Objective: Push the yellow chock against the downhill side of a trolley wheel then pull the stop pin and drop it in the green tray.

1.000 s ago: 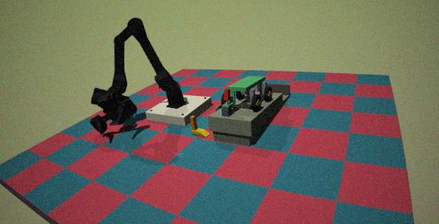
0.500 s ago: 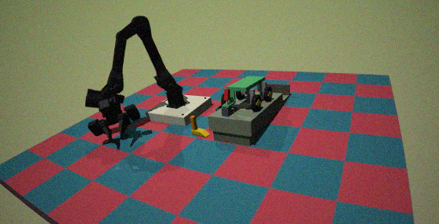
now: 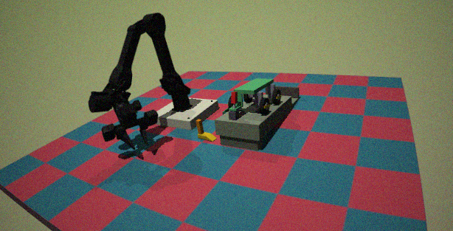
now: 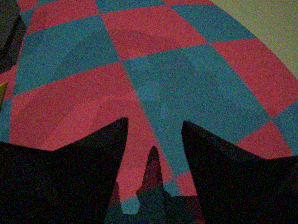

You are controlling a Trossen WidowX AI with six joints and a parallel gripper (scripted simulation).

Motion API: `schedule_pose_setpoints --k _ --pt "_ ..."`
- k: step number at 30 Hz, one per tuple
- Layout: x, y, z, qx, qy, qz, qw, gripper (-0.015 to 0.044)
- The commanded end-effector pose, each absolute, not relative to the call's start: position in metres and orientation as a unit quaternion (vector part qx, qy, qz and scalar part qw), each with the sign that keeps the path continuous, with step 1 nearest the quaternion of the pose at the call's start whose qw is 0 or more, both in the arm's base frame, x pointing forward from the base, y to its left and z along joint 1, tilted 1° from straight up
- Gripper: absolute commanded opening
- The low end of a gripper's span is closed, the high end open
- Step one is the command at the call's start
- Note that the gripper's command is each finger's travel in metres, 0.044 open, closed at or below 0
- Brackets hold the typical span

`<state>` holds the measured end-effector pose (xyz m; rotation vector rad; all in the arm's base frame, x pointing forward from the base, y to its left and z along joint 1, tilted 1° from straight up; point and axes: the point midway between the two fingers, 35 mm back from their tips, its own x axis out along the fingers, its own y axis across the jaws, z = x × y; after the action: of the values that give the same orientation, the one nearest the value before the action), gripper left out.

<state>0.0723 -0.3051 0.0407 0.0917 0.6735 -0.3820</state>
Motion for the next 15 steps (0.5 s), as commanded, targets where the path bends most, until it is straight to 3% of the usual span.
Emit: schedule_pose_setpoints --k 1,15 --pt "0.091 -0.299 0.046 0.005 0.365 -0.143 0.920 0.0190" --pt "0.155 -0.251 0.062 -0.137 0.478 0.046 0.866 0.0190"
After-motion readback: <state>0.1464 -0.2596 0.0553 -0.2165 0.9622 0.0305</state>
